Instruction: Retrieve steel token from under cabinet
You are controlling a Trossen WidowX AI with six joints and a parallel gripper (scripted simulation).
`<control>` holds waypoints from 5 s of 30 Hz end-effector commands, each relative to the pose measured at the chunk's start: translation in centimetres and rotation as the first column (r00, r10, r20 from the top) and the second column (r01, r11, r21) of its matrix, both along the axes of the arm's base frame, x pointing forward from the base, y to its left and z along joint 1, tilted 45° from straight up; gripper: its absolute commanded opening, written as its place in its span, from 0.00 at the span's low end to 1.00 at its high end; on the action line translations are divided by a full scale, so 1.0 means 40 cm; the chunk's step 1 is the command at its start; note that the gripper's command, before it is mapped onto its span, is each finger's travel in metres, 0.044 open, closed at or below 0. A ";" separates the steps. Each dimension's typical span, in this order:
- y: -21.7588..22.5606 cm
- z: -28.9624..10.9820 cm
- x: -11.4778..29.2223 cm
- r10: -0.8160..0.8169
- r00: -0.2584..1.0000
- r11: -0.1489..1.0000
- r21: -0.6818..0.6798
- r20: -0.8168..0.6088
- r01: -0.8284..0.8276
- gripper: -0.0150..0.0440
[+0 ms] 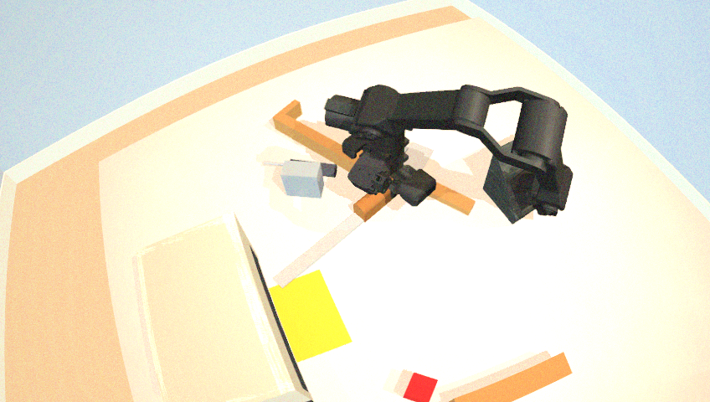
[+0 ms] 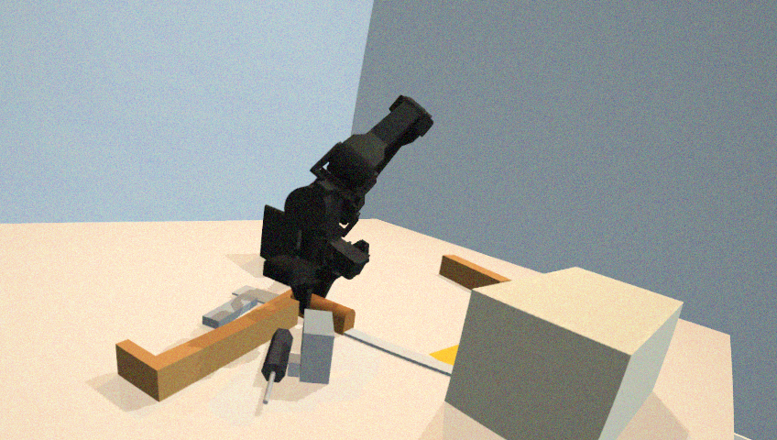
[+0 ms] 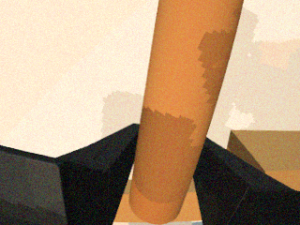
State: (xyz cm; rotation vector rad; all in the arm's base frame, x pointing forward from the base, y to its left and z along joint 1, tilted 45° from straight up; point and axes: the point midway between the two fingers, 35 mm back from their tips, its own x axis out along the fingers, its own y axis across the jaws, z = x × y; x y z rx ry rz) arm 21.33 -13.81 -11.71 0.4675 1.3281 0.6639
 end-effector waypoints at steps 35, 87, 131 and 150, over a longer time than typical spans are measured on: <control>0.005 0.028 0.154 0.001 1.000 1.000 0.002 0.004 -0.001 0.25; 0.012 0.060 0.319 0.001 1.000 1.000 0.003 0.008 -0.001 0.25; 0.019 0.084 0.430 0.002 1.000 1.000 0.004 0.010 -0.002 0.25; 0.031 0.097 0.461 0.002 1.000 1.000 0.005 0.011 -0.002 0.25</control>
